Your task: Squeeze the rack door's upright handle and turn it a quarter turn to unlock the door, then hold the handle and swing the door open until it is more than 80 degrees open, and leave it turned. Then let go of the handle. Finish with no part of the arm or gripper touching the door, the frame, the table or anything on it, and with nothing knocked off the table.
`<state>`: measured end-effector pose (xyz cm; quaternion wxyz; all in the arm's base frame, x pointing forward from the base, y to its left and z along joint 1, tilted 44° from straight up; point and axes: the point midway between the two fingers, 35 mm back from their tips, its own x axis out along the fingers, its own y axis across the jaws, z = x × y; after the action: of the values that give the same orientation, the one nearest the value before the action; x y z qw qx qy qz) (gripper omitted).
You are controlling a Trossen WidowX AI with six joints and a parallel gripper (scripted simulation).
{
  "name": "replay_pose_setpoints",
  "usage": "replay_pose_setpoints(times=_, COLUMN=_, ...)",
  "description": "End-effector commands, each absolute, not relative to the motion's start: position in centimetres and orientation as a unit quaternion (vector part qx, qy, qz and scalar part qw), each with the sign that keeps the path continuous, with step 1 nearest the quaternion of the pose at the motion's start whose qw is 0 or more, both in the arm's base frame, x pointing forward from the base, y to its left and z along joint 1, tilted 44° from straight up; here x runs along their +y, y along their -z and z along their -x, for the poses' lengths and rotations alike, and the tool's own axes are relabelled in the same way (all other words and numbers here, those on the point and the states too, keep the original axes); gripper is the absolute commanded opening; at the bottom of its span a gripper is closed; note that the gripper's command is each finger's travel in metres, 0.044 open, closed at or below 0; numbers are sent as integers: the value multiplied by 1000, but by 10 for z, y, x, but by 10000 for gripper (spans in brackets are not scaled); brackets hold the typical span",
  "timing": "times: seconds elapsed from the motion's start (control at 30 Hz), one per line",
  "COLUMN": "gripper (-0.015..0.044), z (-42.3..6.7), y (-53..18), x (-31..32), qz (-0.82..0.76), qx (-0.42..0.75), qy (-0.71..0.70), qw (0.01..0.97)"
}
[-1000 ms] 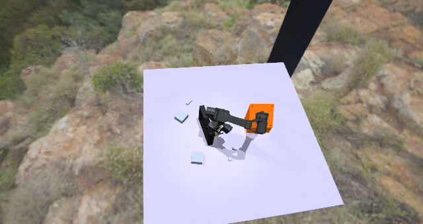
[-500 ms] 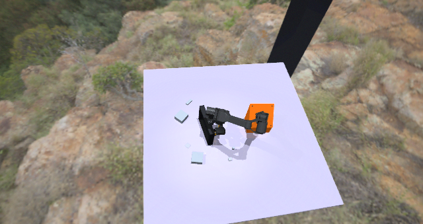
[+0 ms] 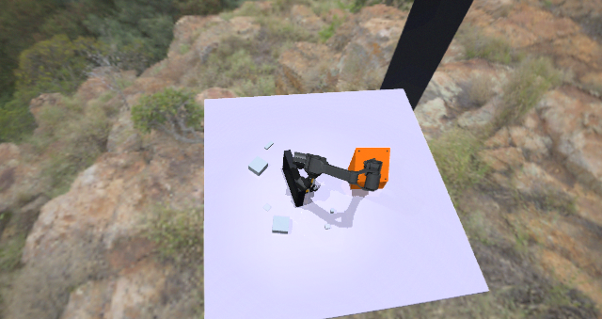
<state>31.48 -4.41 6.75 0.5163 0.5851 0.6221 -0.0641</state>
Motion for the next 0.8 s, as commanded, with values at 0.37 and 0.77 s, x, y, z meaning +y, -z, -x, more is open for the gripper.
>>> replay_pose_setpoints(times=0.37, gripper=292, z=-315, y=-67, x=-44, qz=-730, qx=559, qy=281, qw=275)
replay_pose_setpoints(times=0.77, gripper=265, z=-315, y=-67, x=-44, qz=-730, qx=559, qy=281, qw=275)
